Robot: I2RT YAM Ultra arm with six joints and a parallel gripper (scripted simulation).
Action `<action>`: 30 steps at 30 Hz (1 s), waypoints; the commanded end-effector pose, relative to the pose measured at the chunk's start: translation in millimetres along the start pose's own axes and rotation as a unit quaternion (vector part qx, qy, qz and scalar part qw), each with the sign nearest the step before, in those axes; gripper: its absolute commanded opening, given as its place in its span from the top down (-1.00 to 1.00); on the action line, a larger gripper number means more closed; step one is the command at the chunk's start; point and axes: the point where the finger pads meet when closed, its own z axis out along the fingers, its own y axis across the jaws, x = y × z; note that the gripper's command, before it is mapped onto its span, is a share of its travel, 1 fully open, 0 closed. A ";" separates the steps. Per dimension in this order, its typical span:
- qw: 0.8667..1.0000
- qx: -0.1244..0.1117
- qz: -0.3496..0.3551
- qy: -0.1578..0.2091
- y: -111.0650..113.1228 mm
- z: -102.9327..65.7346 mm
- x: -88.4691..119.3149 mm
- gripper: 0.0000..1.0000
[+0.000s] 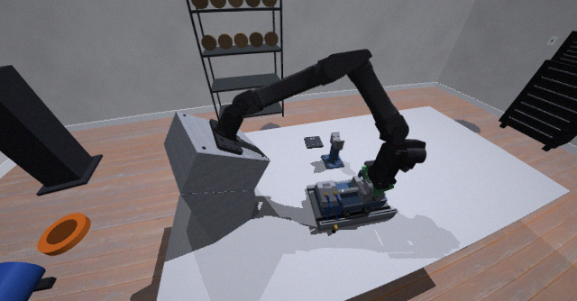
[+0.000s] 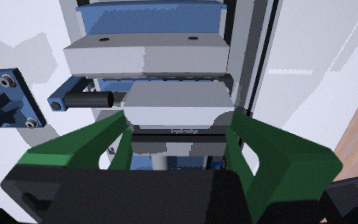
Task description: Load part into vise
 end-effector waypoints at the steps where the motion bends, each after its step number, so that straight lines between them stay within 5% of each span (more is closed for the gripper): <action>1: 1.000 0.006 -0.004 -0.019 -2.1 -7.2 -14.7 1.00; 11: 1.000 0.006 0.000 -0.014 -5.5 1.3 -10.6 1.00; 16: 1.000 0.008 0.000 -0.020 -2.0 -11.7 -16.0 1.00; 23: 1.000 0.005 0.002 -0.010 -4.7 4.4 -8.7 1.00; 30: 1.000 0.005 0.005 -0.008 -5.1 3.0 -7.7 1.00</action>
